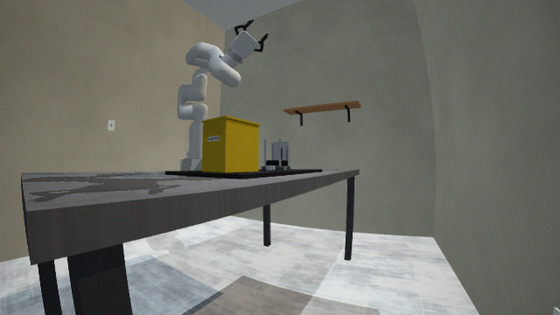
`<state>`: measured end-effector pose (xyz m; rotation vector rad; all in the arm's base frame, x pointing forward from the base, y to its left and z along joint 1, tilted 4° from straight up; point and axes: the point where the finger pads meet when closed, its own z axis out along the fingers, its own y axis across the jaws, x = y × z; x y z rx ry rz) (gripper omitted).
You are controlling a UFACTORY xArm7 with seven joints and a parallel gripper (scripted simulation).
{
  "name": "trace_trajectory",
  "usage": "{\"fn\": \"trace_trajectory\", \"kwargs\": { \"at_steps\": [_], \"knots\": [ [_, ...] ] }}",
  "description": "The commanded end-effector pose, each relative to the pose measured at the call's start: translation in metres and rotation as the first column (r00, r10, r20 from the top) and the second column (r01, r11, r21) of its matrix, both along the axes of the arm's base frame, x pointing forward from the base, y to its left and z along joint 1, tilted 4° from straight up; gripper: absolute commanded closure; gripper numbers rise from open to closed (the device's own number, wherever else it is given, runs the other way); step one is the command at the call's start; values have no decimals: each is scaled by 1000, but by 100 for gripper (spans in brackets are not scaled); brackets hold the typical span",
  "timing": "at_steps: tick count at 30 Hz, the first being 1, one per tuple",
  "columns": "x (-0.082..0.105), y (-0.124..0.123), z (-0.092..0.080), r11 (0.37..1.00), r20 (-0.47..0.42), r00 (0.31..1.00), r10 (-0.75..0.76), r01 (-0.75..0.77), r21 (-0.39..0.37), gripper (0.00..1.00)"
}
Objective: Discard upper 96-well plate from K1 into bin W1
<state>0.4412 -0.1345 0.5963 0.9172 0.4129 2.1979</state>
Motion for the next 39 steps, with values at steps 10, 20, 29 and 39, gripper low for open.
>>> {"fn": "trace_trajectory", "kwargs": {
  "at_steps": [10, 20, 29, 39],
  "knots": [
    [0, 0, 1, 1000, 3, 1000, 0, 0, -2, 0],
    [14, 2, -3, 1000, -61, 998, -20, 20, -2, 0],
    [51, 6, -18, 998, -195, 979, -55, 55, -9, 0],
    [81, 11, -36, 996, -323, 943, -84, 80, -26, 0]
  ]
}}
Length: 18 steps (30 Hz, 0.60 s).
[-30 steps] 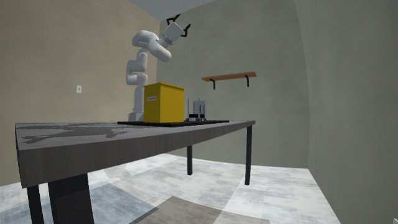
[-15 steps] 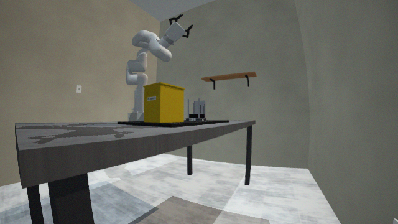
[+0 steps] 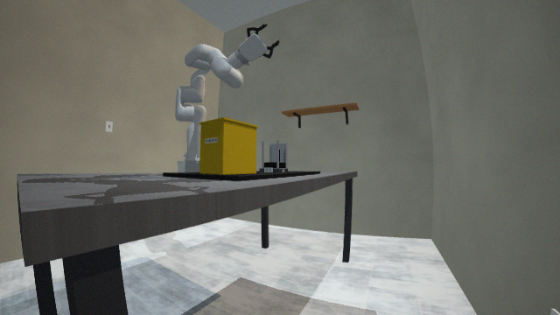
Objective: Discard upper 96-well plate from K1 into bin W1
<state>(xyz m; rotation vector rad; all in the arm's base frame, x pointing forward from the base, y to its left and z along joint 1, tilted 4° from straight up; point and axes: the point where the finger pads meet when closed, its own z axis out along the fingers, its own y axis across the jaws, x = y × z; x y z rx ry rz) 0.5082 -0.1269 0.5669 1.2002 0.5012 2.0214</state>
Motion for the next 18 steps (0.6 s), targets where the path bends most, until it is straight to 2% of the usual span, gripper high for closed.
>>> {"fn": "trace_trajectory", "kwargs": {
  "at_steps": [1, 3, 5, 8, 10, 13, 15, 18],
  "knots": [
    [18, 4, -9, 1000, -75, 997, -15, 15, -7, 0],
    [22, 5, -12, 1000, -75, 997, -15, 15, -7, 0],
    [30, 7, -18, 1000, -140, 990, -26, 24, -15, 0],
    [37, 9, -23, 1000, -144, 989, -27, 25, -15, 0],
    [45, 11, -30, 999, -208, 977, -37, 32, -25, 0],
    [48, 12, -33, 999, -212, 976, -37, 32, -26, 0],
    [55, 15, -40, 999, -276, 960, -46, 37, -37, 0],
    [64, 18, -49, 999, -280, 959, -46, 37, -38, 0]
  ]
}}
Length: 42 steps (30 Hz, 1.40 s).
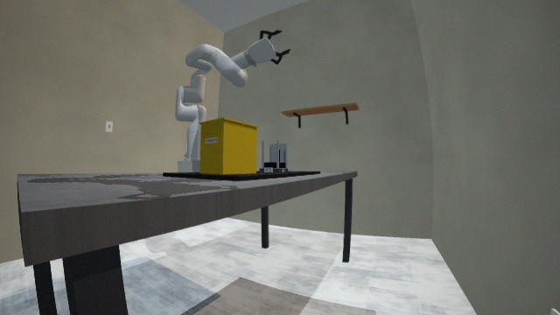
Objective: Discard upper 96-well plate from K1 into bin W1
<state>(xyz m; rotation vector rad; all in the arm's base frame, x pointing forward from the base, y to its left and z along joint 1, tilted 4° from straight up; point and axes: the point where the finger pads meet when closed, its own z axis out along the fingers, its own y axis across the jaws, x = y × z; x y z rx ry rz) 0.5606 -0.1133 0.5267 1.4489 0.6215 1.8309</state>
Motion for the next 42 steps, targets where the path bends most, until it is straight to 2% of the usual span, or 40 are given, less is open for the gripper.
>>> {"fn": "trace_trajectory", "kwargs": {
  "at_steps": [1, 3, 5, 7, 11, 13, 15, 17, 19, 20, 22, 24, 26, 28, 31, 34, 36, 39, 42],
  "knots": [
    [12, 5, -9, 1000, -29, 1000, -2, 2, -4, 0],
    [18, 8, -16, 1000, -94, 996, -7, 6, -15, 0],
    [23, 11, -22, 1000, -99, 995, -8, 6, -16, 0],
    [29, 14, -30, 1000, -164, 986, -11, 7, -27, 0],
    [34, 17, -37, 1000, -169, 986, -12, 7, -28, 0],
    [39, 20, -45, 999, -233, 972, -14, 5, -41, 0],
    [43, 24, -51, 999, -239, 971, -14, 4, -42, 0],
    [47, 27, -60, 998, -301, 953, -16, -1, -56, 0],
    [50, 31, -67, 998, -307, 952, -16, -1, -57, 0],
    [50, 31, -67, 998, -307, 952, -16, -1, -57, 0],
    [54, 35, -75, 997, -368, 930, -17, -9, -71, 0],
    [57, 38, -82, 997, -374, 927, -18, -10, -72, 0],
    [59, 43, -91, 996, -433, 901, -18, -21, -86, 0],
    [59, 43, -91, 996, -433, 901, -18, -21, -86, 0],
    [62, 50, -104, 994, -495, 869, -19, -36, -101, 0],
    [65, 55, -114, 994, -502, 865, -19, -38, -103, 0],
    [66, 60, -123, 992, -555, 831, -19, -55, -115, 0],
    [66, 64, -130, 992, -562, 827, -19, -57, -117, 0],
    [67, 72, -143, 988, -619, 785, -19, -79, -130, 0]
  ]
}}
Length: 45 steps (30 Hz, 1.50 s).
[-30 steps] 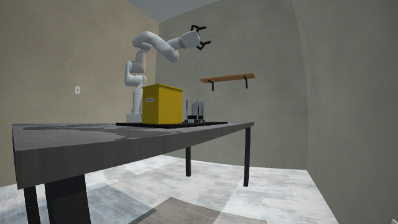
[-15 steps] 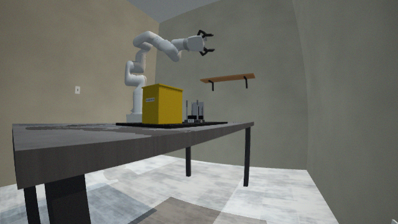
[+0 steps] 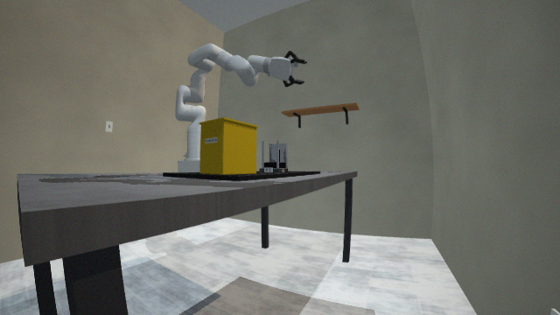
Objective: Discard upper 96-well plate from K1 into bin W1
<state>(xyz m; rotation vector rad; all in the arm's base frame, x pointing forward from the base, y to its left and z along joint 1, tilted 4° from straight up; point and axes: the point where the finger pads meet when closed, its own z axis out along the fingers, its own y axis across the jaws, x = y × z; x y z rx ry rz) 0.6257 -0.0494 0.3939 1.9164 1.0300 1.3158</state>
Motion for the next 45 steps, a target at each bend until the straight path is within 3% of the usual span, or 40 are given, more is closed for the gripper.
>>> {"fn": "trace_trajectory", "kwargs": {
  "at_steps": [1, 3, 5, 15, 20, 33, 37, 45],
  "knots": [
    [2, 9, -13, 1000, -60, 998, 12, -13, -16, 0],
    [2, 9, -13, 1000, -60, 998, 12, -13, -16, 0],
    [2, 15, -24, 999, -123, 992, 24, -28, -32, 0],
    [-7, 38, -60, 995, -273, 960, 54, -74, -65, 0],
    [-10, 43, -67, 992, -333, 941, 66, -97, -77, 0],
    [-33, 72, -109, 976, -530, 842, 106, -189, -105, 0],
    [-38, 77, -116, 975, -539, 835, 108, -194, -105, 0],
    [-62, 95, -140, 958, -657, 742, 130, -265, -110, 0]
  ]
}}
